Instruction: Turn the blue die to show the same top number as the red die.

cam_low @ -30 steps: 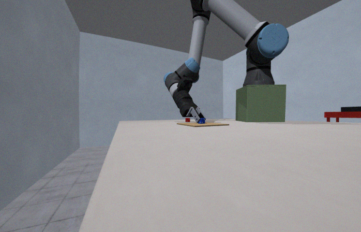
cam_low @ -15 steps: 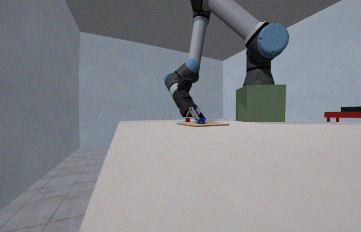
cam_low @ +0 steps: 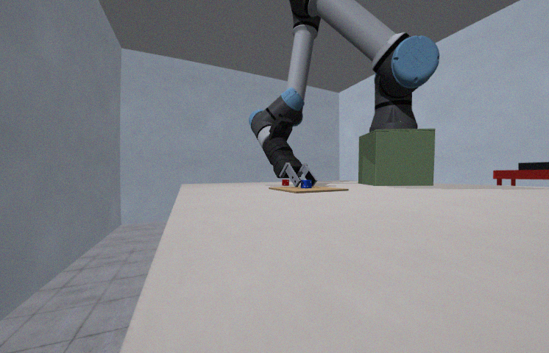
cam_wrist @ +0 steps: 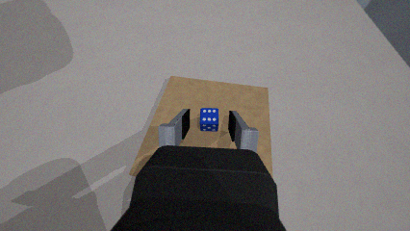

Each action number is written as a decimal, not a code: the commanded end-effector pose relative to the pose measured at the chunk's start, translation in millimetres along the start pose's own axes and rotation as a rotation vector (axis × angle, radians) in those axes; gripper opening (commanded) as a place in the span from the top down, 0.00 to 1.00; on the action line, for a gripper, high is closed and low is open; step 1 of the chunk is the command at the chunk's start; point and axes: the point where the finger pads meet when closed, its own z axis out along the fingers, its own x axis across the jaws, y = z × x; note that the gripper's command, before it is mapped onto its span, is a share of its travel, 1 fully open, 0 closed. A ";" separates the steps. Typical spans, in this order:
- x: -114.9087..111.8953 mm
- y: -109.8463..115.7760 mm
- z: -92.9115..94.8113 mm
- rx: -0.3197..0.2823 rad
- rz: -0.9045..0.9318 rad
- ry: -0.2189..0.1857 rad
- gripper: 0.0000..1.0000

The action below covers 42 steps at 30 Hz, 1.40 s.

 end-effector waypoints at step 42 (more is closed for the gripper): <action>0.3 -38.5 -38.8 -0.001 -0.001 0.001 0.00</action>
